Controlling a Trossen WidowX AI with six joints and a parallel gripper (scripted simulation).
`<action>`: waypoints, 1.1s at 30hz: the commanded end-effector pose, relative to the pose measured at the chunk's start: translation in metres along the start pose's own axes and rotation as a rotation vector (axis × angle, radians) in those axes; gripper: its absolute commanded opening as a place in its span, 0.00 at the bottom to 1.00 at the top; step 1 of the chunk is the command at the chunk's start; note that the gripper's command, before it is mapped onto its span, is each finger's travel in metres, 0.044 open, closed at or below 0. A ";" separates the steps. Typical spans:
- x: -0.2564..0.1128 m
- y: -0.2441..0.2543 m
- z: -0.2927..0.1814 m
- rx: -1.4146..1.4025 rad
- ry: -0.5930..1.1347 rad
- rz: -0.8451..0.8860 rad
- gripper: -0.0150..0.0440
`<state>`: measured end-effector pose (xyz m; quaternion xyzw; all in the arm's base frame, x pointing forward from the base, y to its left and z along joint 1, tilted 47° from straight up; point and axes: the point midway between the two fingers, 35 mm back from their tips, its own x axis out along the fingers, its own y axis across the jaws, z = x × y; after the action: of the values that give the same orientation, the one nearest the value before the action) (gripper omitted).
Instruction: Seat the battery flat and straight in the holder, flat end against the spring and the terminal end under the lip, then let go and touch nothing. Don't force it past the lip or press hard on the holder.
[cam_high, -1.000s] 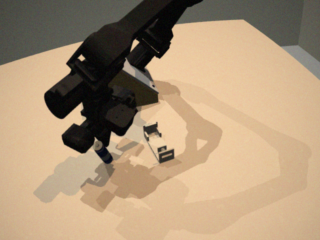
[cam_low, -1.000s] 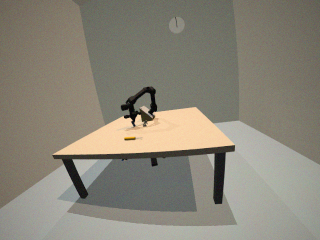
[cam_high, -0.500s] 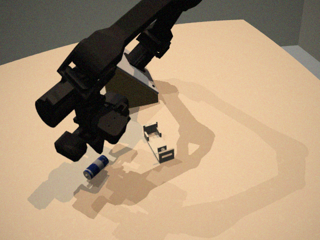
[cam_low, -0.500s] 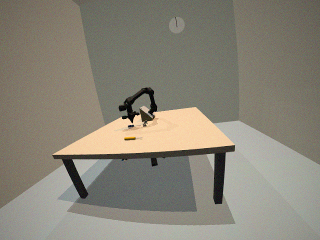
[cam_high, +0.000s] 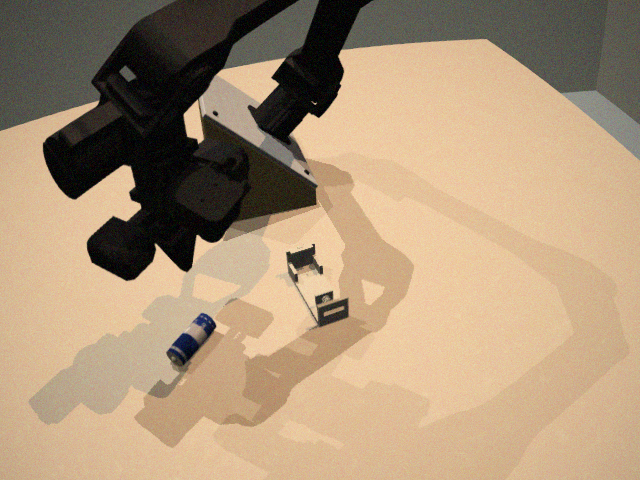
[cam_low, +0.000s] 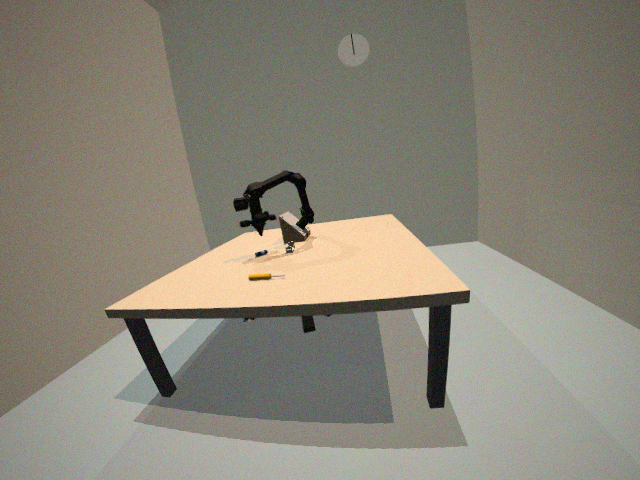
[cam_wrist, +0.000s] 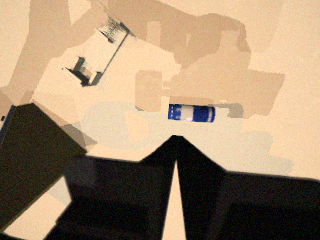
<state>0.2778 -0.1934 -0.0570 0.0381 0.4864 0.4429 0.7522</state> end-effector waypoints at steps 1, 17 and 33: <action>-0.020 0.001 -0.001 -0.003 0.004 -0.002 0.25; -0.003 -0.005 0.000 0.321 0.000 -0.002 0.48; 0.049 -0.022 0.000 1.562 -0.001 -0.003 0.67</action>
<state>0.2878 -0.1879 -0.0767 0.3401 0.6311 0.2020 0.6672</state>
